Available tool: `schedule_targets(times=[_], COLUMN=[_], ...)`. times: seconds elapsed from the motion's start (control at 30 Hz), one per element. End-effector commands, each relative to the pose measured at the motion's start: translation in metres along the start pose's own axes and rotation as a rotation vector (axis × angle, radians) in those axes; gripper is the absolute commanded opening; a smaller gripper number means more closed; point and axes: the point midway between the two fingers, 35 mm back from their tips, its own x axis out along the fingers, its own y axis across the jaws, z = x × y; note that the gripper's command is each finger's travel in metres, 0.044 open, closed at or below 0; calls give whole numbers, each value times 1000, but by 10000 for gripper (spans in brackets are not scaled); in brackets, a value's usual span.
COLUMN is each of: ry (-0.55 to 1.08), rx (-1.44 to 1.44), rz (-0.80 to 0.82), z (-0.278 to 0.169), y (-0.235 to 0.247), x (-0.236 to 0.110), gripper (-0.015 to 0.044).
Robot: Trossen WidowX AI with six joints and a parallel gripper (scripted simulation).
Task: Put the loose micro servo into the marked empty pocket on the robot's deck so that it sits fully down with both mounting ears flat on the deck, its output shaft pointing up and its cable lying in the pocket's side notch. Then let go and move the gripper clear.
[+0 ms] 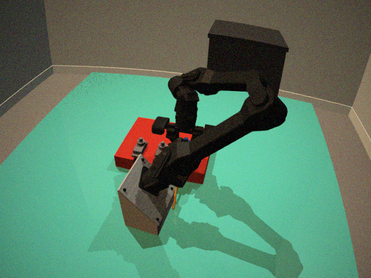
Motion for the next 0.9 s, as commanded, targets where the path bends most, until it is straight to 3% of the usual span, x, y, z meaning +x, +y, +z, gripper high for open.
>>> schedule_targets(times=[0.0,0.87], ry=[-3,-3], rx=[-4,-4], rz=[-4,-5], z=[0,0], y=[0,0], x=[4,25], gripper=[0,0])
